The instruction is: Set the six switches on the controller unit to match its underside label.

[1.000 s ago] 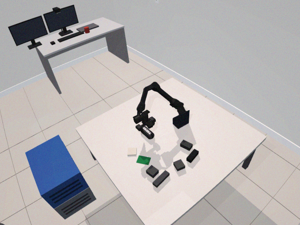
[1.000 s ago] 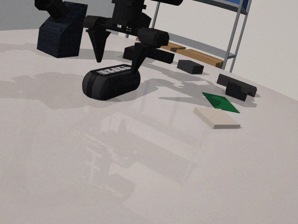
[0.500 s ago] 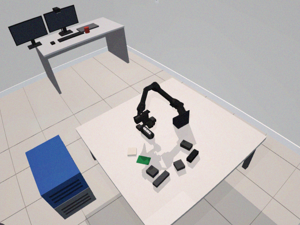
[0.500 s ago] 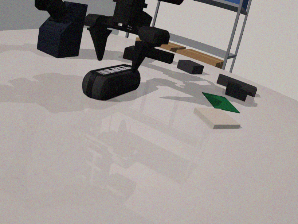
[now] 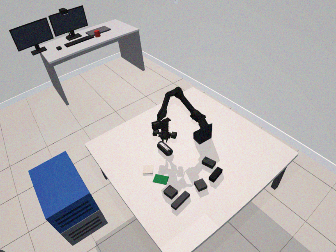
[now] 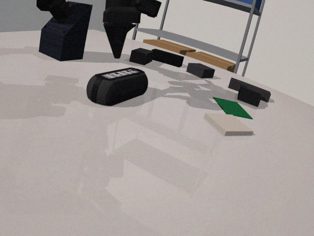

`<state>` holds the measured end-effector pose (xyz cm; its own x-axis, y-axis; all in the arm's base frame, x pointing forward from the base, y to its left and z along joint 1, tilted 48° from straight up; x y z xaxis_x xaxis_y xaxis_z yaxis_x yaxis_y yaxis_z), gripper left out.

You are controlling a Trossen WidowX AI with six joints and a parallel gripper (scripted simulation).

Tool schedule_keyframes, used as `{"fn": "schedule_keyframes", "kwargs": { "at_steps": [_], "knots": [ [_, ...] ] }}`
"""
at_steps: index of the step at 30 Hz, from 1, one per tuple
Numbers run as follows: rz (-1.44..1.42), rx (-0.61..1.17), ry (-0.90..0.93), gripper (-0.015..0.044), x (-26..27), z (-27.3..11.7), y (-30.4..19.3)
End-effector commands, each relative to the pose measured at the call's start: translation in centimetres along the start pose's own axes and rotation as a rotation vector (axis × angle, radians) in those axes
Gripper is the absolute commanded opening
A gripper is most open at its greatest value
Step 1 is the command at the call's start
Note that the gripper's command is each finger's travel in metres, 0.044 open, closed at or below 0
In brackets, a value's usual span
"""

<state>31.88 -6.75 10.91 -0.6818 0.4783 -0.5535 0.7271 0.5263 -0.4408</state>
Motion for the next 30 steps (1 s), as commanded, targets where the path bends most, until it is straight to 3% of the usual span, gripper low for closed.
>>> {"fn": "schedule_keyframes", "kwargs": {
  "at_steps": [1,5,25,30],
  "knots": [
    [0.35,-0.071,-0.013,0.002,0.81,-0.94,-1.16],
    [0.568,-0.117,-0.013,0.0,1.22,-1.46,-1.8],
    [0.568,-0.117,-0.013,0.0,1.22,-1.46,-1.8],
    [0.372,-0.078,-0.014,0.0131,0.31,-1.35,-1.63]
  ]
}}
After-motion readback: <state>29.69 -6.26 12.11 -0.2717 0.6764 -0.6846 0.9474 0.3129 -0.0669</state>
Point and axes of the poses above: the point midway between the two fingers, 35 mm back from their tips, its own z axis out along the fingers, its own x axis across the jaws, y = z × x, the point moved 6 cm from there along -z, back along the fingers, and after that the axes turned 3 degrees about -z, right-handed, at the moved point
